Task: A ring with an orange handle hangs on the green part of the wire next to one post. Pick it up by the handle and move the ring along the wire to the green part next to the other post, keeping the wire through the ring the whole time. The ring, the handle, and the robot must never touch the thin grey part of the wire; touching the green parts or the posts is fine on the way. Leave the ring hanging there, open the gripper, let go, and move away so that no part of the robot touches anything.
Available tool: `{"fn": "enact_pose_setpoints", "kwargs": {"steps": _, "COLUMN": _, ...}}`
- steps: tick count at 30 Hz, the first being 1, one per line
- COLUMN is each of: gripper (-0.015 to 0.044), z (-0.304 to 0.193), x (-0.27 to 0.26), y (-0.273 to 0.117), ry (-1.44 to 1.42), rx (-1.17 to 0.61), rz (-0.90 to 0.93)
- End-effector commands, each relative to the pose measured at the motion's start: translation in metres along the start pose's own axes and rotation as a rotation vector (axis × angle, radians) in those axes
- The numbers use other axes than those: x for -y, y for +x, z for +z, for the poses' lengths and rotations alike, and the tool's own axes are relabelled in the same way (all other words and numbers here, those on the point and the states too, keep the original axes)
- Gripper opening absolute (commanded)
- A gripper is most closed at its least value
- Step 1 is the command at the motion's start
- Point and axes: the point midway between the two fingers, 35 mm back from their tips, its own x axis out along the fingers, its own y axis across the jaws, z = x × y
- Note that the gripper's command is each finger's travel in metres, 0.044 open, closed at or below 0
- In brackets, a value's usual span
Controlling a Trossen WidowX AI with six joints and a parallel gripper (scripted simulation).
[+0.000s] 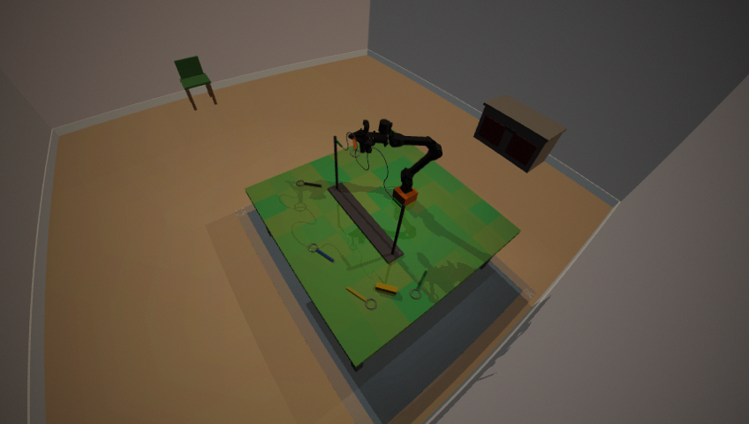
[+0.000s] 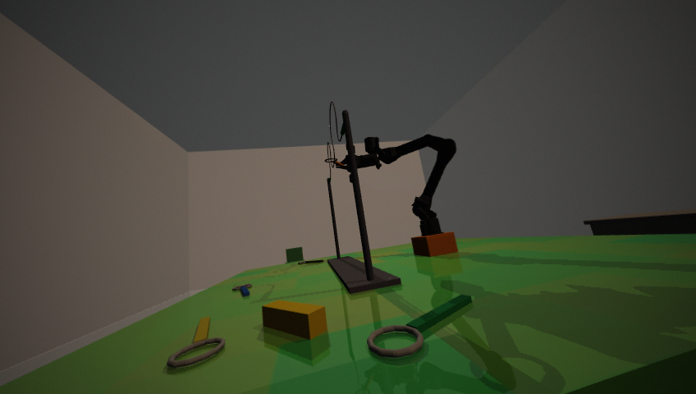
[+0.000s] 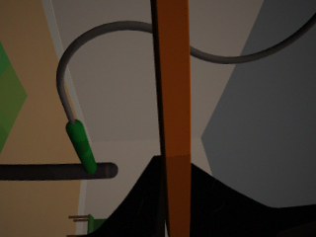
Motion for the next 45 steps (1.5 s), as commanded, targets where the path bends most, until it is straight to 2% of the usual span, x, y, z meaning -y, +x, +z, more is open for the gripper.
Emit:
{"fn": "enact_pose_setpoints", "kwargs": {"steps": 1, "gripper": -0.0150, "z": 0.000, "x": -0.015, "y": -0.001, "ry": 0.089, "rx": -0.007, "rz": 0.047}}
{"fn": "enact_pose_setpoints", "kwargs": {"steps": 21, "gripper": -0.0150, "z": 0.020, "x": -0.082, "y": -0.014, "ry": 0.506, "rx": -0.017, "rz": 0.284}}
{"fn": "enact_pose_setpoints", "kwargs": {"steps": 45, "gripper": -0.0150, "z": 0.080, "x": -0.138, "y": -0.049, "ry": 1.027, "rx": -0.026, "rz": 0.581}}
